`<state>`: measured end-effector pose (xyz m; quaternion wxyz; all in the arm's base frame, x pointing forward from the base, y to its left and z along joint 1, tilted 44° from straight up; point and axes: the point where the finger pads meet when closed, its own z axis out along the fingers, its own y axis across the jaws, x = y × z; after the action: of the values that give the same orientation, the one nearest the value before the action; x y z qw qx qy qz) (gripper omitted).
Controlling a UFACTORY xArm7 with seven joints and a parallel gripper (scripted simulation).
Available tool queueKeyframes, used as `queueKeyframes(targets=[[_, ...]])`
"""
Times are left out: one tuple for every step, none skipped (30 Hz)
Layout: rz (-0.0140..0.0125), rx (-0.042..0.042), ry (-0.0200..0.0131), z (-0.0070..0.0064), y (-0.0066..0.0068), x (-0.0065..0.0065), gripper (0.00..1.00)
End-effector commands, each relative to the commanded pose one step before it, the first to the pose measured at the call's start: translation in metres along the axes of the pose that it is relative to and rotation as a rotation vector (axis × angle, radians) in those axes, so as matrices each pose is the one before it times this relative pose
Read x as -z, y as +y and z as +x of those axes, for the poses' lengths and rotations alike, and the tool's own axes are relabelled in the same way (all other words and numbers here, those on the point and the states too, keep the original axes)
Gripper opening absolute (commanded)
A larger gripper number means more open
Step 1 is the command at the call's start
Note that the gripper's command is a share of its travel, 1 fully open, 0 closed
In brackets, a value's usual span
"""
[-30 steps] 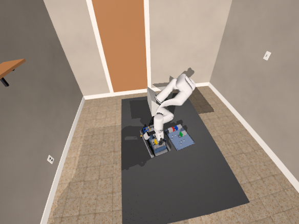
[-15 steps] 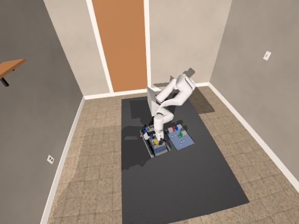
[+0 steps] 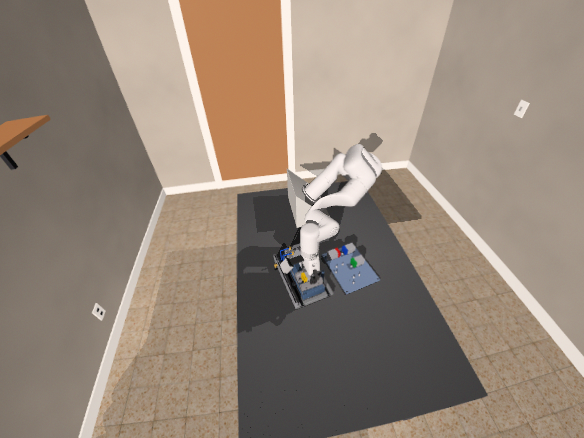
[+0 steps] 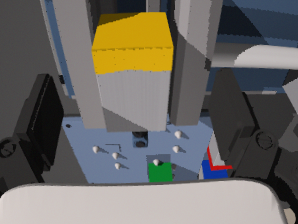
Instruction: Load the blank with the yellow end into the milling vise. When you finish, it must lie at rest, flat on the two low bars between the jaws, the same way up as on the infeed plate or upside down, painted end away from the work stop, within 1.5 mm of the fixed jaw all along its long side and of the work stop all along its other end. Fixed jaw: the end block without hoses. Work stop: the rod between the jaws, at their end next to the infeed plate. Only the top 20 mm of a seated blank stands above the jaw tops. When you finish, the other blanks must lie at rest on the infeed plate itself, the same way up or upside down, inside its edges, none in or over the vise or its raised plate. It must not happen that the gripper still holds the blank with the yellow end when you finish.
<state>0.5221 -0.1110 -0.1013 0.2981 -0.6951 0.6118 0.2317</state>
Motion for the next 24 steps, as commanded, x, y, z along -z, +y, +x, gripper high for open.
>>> queueKeyframes(targets=[[0.0034,0.00002,0.00431,0.00137,-0.00083,0.00346,1.0],[-0.00004,0.0,-0.00005,0.0,0.0,0.0003,1.0],[-0.00004,0.0,-0.00005,0.0,0.0,0.0003,1.0],[-0.00004,0.0,-0.00005,0.0,0.0,0.0003,1.0],[-0.00004,0.0,-0.00005,0.0,0.0,0.0003,1.0],[-0.00004,0.0,-0.00005,0.0,0.0,0.0003,1.0],[-0.00004,0.0,-0.00005,0.0,0.0,0.0003,1.0],[-0.00004,0.0,-0.00005,0.0,0.0,0.0003,1.0],[-0.00004,0.0,-0.00005,0.0,0.0,0.0003,1.0],[0.0,0.0,0.0,0.0,0.0,0.0,1.0],[0.0,0.0,0.0,0.0,0.0,0.0,1.0],[0.0,0.0,0.0,0.0,0.0,0.0,1.0],[0.0,0.0,0.0,0.0,0.0,0.0,1.0],[0.0,0.0,0.0,0.0,0.0,0.0,1.0],[0.0,0.0,0.0,0.0,0.0,0.0,1.0],[0.0,0.0,0.0,0.0,0.0,0.0,1.0],[0.00001,0.0,0.0,0.0,0.0,0.00028,1.0],[0.0,0.0,0.0,0.0,0.0,0.0003,1.0],[0.0,0.0,0.0,0.0,0.0,0.0003,1.0],[0.0,0.0,0.0,0.0,0.0,0.0003,1.0],[0.0,0.0,0.0,0.0,0.0,0.0003,1.0],[0.0,0.0,0.0,0.0,0.0,0.0003,1.0],[0.0,0.0,0.0,0.0,0.0,0.0003,1.0],[0.0,0.0,0.0,0.0,0.0,0.0003,1.0]])
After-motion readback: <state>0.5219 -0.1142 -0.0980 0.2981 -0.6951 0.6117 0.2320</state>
